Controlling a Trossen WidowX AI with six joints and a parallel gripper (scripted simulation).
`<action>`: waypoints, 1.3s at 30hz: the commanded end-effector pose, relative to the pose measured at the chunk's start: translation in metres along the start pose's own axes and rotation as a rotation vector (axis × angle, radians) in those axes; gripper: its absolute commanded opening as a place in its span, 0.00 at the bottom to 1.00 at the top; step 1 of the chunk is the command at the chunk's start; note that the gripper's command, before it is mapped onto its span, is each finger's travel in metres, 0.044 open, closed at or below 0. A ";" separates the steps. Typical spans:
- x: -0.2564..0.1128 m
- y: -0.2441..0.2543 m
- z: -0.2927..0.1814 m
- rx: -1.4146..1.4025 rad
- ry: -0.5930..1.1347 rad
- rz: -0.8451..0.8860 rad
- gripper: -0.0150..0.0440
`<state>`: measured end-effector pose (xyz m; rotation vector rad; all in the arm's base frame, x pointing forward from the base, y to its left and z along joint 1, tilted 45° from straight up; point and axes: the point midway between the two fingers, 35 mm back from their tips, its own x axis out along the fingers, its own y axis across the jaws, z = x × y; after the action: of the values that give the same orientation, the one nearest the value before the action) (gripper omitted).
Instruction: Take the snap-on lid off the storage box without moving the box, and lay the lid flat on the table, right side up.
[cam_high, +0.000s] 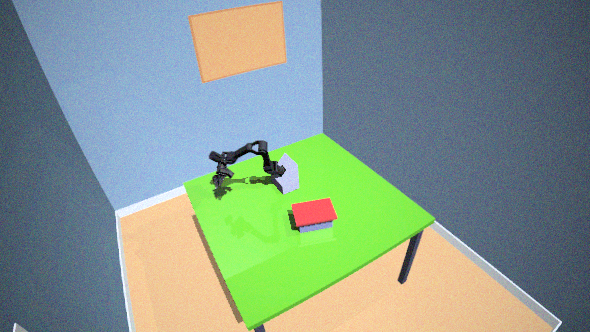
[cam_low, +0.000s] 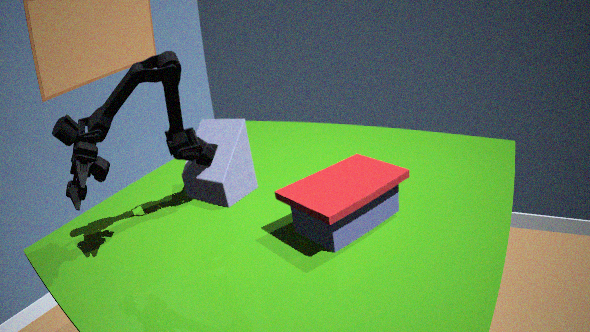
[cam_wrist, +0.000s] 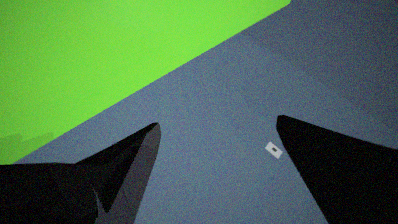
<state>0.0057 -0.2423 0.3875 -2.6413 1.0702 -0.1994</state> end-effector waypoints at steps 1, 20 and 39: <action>0.001 -0.001 0.000 0.003 -0.001 -0.004 0.89; 0.098 -0.044 0.026 0.810 -0.114 -0.126 0.65; 0.196 -0.163 0.139 1.945 -0.447 0.134 0.65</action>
<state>0.2345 -0.2654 0.3353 -1.1094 0.3703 -0.3656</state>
